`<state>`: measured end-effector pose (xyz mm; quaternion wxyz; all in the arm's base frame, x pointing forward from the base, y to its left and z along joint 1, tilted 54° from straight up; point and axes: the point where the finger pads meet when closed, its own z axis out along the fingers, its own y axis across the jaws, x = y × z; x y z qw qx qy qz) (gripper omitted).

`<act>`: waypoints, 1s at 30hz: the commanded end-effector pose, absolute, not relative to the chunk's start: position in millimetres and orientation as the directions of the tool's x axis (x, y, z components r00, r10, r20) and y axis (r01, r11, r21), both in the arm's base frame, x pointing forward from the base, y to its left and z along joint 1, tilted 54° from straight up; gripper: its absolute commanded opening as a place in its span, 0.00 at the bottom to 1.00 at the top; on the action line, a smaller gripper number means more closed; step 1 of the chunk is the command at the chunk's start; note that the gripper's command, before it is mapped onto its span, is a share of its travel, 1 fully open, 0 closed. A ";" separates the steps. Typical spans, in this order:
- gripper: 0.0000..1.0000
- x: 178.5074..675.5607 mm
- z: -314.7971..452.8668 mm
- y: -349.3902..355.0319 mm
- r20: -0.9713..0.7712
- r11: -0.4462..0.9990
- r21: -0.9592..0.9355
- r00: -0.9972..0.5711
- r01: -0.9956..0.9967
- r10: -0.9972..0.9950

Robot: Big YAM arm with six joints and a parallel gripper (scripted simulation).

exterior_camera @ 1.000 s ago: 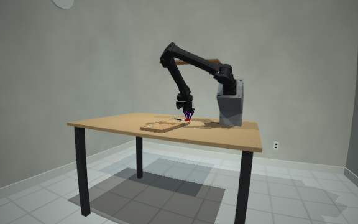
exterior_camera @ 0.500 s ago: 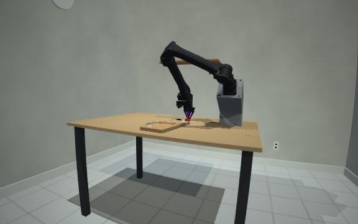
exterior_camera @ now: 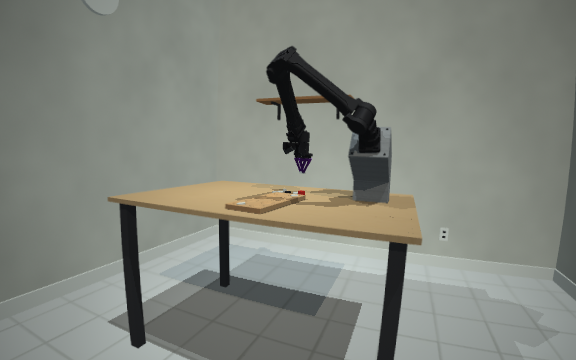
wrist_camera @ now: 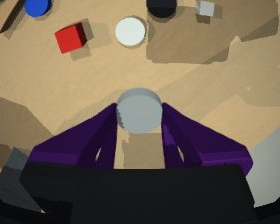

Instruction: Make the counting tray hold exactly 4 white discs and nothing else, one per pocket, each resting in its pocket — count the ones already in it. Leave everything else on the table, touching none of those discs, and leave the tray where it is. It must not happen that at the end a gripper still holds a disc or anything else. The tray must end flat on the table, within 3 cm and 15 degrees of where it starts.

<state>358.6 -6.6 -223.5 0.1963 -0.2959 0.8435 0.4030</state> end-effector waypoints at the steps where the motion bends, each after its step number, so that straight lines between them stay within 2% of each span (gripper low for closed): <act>1: 0.00 359.4 -228.3 1.0 -0.587 0.459 0.551 -0.715 -0.696 -0.380; 2: 0.00 351.6 -225.7 5.8 -0.575 0.456 0.567 -0.726 -0.686 -0.377; 10: 0.00 416.2 -156.3 30.0 -0.577 0.492 0.523 -0.714 -0.696 -0.397; 16: 0.00 439.6 -77.9 86.7 -0.552 0.501 0.536 -0.731 -0.680 -0.402; 18: 0.00 439.6 -77.9 86.7 -0.552 0.501 0.536 -0.731 -0.680 -0.402; 19: 0.00 450.6 -49.3 107.0 -0.568 0.502 0.520 -0.719 -0.691 -0.401; 30: 0.00 441.8 95.0 213.2 -0.594 0.476 0.537 -0.713 -0.696 -0.372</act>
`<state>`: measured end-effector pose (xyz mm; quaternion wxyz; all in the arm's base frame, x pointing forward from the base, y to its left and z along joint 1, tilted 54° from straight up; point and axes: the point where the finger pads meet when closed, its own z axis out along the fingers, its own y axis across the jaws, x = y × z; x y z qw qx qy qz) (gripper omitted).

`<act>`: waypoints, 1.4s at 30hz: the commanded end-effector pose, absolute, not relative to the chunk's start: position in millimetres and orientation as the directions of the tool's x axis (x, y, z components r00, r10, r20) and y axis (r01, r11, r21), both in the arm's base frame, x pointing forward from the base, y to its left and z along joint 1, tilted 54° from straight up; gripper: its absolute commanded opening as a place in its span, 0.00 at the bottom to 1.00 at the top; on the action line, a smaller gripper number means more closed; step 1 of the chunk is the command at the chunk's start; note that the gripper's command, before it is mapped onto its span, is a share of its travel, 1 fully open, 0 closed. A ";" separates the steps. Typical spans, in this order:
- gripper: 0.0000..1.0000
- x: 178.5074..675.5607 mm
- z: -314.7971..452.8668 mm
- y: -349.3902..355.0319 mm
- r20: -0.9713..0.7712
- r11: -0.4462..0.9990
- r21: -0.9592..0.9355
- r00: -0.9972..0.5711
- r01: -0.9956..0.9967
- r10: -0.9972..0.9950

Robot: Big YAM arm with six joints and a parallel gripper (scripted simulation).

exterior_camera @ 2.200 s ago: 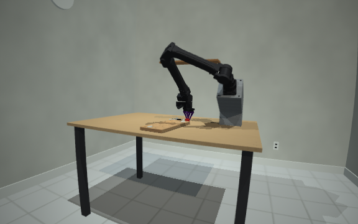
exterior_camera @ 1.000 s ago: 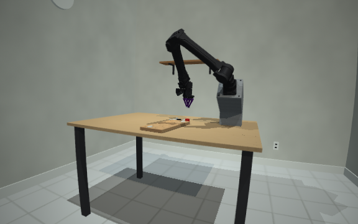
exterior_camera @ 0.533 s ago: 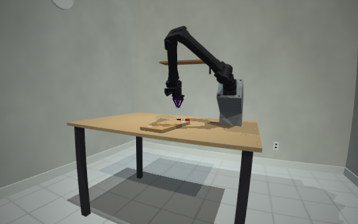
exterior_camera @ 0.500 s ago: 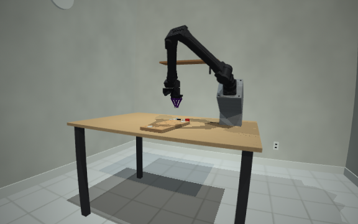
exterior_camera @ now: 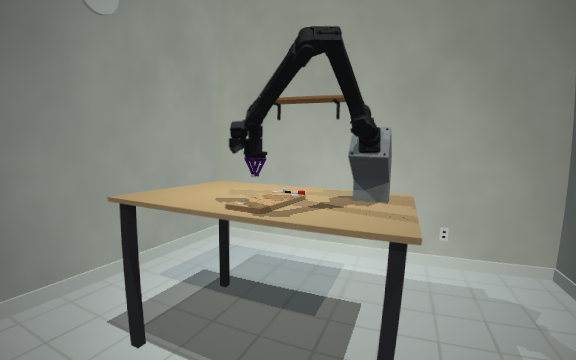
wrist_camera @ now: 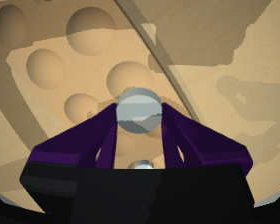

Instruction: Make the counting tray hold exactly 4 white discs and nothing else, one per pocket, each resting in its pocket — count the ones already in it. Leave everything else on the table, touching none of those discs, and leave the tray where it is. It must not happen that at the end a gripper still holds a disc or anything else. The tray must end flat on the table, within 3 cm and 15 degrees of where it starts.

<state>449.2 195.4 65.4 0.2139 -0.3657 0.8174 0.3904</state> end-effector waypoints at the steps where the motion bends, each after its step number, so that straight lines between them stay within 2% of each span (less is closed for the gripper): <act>1: 0.00 436.9 105.5 220.7 -0.590 0.473 0.545 -0.717 -0.692 -0.370; 9: 0.00 436.3 109.0 223.5 -0.574 0.484 0.565 -0.740 -0.668 -0.351; 19: 0.00 434.2 61.6 297.5 -0.574 0.468 0.567 -0.733 -0.678 -0.366; 26: 0.00 455.4 85.2 287.2 -0.618 0.481 0.542 -0.714 -0.689 -0.328; 29: 0.00 442.2 68.9 304.7 -0.594 0.463 0.555 -0.719 -0.691 -0.361; 42: 0.00 444.2 57.8 315.7 -0.589 0.464 0.558 -0.722 -0.688 -0.363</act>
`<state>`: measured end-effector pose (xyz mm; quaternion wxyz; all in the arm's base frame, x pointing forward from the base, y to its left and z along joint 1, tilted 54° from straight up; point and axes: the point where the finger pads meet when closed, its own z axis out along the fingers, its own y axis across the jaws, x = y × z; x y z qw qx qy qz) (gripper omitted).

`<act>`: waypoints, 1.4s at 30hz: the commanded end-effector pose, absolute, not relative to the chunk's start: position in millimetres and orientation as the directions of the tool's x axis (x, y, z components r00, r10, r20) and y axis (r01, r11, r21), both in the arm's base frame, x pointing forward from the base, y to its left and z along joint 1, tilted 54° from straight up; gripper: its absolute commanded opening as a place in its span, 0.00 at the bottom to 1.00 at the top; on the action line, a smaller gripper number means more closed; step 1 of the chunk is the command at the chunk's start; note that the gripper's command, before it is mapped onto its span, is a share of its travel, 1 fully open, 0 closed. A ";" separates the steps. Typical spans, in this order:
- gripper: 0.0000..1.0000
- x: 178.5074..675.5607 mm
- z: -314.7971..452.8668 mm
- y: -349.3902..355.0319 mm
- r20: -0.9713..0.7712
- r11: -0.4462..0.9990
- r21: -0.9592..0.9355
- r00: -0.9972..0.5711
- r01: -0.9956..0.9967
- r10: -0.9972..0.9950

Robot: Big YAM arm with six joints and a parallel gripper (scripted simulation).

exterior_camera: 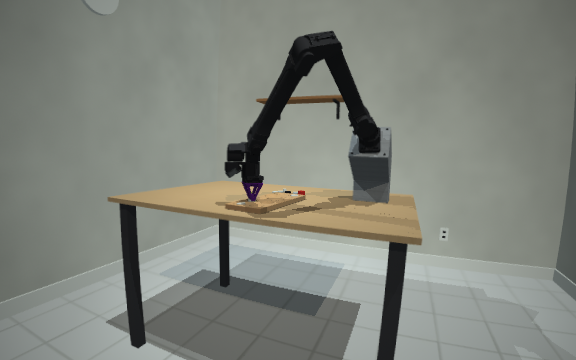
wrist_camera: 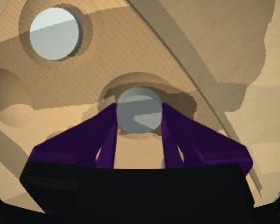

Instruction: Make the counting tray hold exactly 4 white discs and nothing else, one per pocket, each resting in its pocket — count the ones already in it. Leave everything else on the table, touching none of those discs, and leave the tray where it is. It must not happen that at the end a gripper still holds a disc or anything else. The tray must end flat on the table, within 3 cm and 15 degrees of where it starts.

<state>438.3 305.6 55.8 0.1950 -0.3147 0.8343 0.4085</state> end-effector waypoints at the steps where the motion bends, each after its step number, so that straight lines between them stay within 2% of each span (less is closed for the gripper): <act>1: 0.00 443.8 57.4 315.6 -0.586 0.464 0.560 -0.724 -0.686 -0.364; 20: 0.00 444.0 56.4 317.1 -0.587 0.464 0.559 -0.724 -0.687 -0.363; 21: 0.37 440.7 55.6 314.7 -0.576 0.464 0.564 -0.728 -0.683 -0.372; 42: 0.37 441.9 56.4 315.2 -0.583 0.462 0.560 -0.724 -0.688 -0.370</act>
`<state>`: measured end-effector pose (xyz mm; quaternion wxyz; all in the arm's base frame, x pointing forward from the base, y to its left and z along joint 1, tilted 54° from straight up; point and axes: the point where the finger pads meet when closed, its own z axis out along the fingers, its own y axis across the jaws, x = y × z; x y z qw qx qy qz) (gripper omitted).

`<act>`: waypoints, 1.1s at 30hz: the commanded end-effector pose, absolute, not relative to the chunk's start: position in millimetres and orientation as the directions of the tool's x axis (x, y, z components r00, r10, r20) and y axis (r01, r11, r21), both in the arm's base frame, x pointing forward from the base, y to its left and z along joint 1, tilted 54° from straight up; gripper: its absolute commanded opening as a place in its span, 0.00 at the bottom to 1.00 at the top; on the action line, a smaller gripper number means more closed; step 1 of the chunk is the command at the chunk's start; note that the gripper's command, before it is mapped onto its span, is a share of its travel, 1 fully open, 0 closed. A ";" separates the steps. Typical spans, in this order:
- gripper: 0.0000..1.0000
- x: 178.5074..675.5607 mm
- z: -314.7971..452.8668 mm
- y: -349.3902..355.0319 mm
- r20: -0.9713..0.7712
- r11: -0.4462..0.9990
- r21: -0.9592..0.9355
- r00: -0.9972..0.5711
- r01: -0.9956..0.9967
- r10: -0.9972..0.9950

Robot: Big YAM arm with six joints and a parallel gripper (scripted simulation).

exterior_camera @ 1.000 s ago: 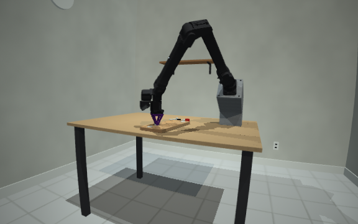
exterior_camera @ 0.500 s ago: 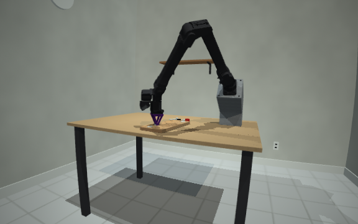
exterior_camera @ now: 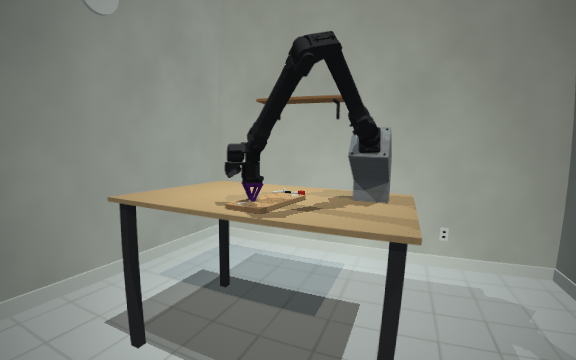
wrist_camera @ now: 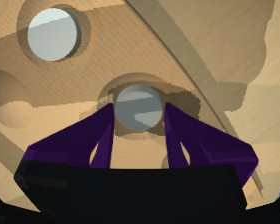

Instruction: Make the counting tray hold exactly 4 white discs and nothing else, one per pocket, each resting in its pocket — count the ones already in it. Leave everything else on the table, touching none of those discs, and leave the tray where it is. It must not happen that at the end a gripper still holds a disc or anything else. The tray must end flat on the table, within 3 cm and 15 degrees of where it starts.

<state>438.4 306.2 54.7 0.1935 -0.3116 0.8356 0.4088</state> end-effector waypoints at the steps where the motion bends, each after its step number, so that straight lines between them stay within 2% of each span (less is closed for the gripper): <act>1: 0.37 441.9 56.4 315.2 -0.583 0.462 0.560 -0.724 -0.688 -0.370; 13: 0.37 441.1 56.2 314.5 -0.580 0.462 0.561 -0.724 -0.687 -0.373; 15: 0.37 454.1 78.1 292.8 -0.612 0.476 0.541 -0.713 -0.693 -0.343; 21: 0.37 449.3 118.6 238.9 -0.616 0.477 0.535 -0.708 -0.697 -0.345; 28: 0.37 447.2 123.6 218.8 -0.599 0.480 0.548 -0.722 -0.686 -0.347; 29: 0.45 441.6 119.6 229.2 -0.592 0.465 0.553 -0.718 -0.692 -0.365; 33: 0.45 429.8 110.6 233.1 -0.574 0.459 0.565 -0.726 -0.686 -0.379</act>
